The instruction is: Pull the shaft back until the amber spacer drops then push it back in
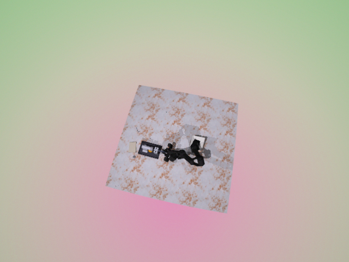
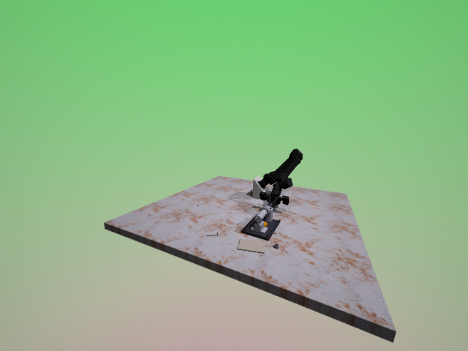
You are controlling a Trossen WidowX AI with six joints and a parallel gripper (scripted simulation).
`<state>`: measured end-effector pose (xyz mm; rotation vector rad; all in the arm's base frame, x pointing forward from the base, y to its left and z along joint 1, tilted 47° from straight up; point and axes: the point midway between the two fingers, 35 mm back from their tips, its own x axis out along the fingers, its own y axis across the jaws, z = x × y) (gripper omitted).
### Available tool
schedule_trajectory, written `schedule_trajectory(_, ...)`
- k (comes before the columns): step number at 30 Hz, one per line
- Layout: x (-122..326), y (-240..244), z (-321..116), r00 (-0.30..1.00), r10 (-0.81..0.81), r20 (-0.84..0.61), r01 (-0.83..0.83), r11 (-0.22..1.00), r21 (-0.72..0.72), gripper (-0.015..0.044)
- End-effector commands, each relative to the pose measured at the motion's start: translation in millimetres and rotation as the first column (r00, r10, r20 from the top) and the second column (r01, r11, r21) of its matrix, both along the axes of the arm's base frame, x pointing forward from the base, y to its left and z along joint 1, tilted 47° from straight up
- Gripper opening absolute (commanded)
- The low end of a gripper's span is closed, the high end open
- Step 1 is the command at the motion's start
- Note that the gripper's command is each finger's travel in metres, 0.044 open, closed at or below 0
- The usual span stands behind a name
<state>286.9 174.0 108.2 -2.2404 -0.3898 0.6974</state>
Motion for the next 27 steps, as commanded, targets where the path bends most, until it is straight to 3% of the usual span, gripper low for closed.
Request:
schedule_trajectory(1, 1.2, -1.1, 1.0, 1.000, -0.011, 0.004, 0.011, 1.000, -0.001, 0.0000)
schedule_trajectory(27, 3.1, -0.9, 1.5, 1.000, -0.011, 0.004, 0.011, 1.000, -0.001, 0.0000)
